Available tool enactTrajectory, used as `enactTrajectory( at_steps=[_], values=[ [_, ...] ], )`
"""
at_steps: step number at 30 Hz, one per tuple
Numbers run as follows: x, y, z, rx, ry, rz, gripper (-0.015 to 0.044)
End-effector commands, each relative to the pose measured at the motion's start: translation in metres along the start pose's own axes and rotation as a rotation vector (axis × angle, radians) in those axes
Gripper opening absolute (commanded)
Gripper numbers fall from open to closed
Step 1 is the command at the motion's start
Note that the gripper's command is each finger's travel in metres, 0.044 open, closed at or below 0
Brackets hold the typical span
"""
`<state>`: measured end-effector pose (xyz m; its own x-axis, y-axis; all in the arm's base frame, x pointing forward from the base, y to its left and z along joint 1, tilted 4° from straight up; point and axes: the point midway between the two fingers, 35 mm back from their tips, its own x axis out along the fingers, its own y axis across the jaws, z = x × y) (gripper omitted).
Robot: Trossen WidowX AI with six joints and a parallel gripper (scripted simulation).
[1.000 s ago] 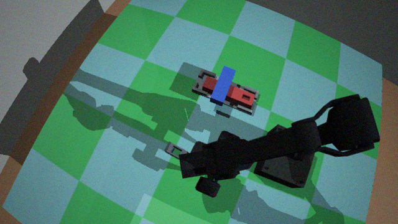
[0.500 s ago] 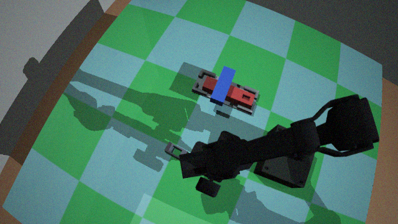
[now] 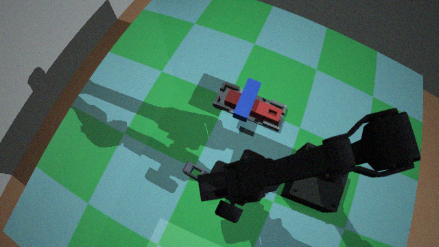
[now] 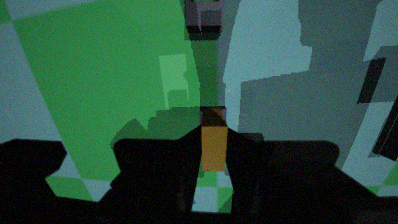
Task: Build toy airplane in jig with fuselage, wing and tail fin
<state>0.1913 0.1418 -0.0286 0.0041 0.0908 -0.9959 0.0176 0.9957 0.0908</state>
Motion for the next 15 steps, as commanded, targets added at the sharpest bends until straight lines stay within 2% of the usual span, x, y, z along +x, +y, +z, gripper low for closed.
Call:
enactTrajectory(
  at_steps=[1,15],
  values=[
    [-0.009,0.009,0.012,-0.004,-0.042,0.034,0.0000],
    [-0.042,0.011,0.015,-0.003,-0.033,0.025,0.0000]
  ],
)
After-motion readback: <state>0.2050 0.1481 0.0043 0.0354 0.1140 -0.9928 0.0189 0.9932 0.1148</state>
